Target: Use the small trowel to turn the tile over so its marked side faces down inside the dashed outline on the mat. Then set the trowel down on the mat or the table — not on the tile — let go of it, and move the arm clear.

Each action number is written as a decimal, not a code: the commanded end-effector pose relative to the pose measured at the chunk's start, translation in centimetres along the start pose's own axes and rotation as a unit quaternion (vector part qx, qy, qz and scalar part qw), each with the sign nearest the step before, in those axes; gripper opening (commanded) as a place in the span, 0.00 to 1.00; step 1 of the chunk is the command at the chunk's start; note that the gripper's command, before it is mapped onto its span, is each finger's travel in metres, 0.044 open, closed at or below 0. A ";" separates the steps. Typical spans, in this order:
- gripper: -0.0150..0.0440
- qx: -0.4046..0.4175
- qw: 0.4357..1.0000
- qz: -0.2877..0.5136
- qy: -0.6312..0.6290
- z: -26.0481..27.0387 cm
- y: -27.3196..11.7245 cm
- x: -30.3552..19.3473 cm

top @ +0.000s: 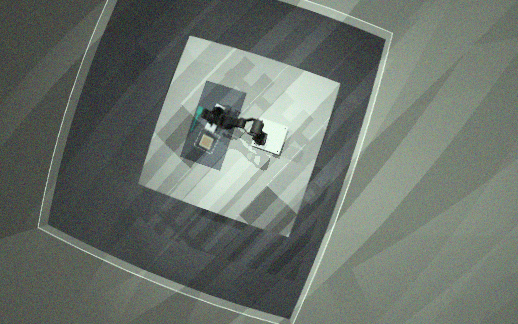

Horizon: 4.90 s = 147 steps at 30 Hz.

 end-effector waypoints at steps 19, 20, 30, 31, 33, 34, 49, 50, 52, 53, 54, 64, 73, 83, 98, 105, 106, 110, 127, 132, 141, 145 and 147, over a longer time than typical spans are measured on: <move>0.25 0.015 1.000 0.005 0.000 2.2 -1.5 1.8; 0.25 0.015 1.000 0.005 0.000 2.2 -1.5 1.8; 0.25 0.015 1.000 0.005 0.000 2.2 -1.5 1.8; 0.25 0.015 1.000 0.005 0.000 2.2 -1.5 1.8; 0.25 0.015 1.000 0.005 0.000 2.2 -1.5 1.8; 0.25 0.015 1.000 0.005 0.000 2.2 -1.5 1.8; 0.25 0.015 1.000 0.005 0.000 2.2 -1.5 1.8; 0.25 0.015 1.000 0.005 0.000 2.2 -1.5 1.8; 0.25 0.015 1.000 0.005 0.000 2.2 -1.5 1.8; 0.25 0.015 1.000 0.005 0.000 2.2 -1.5 1.8; 0.25 0.013 1.000 0.004 0.000 2.0 -1.5 1.8; 0.25 -0.002 0.998 -0.037 0.046 1.9 -0.6 3.3; 0.25 -0.014 0.978 -0.140 0.155 2.7 1.0 6.7; 0.25 -0.003 0.930 -0.255 0.265 3.2 2.3 10.6; 0.25 0.067 0.815 -0.422 0.391 3.8 3.2 16.6; 0.25 0.114 0.758 -0.482 0.425 4.1 3.2 18.9; 0.25 0.115 0.756 -0.483 0.426 4.1 3.2 18.9; 0.25 0.115 0.756 -0.483 0.426 4.1 3.2 18.9; 0.25 0.114 0.756 -0.483 0.427 2.8 4.6 19.2; 0.25 0.113 0.755 -0.483 0.428 2.3 5.2 19.4; 0.30 0.112 0.755 -0.483 0.429 1.5 5.9 19.5; 0.48 0.112 0.755 -0.483 0.429 1.5 5.9 19.5; 0.57 0.112 0.755 -0.483 0.429 1.5 5.9 19.5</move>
Point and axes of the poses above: the point midway between the two fingers, 35 mm back from their tips, its own y axis out along the fingers, its own z axis across the jaws, x = y × z, the point moved 1 cm from there along -y, back along the fingers, and after that the axes turned 11 degrees about y, right-handed, at the moved point
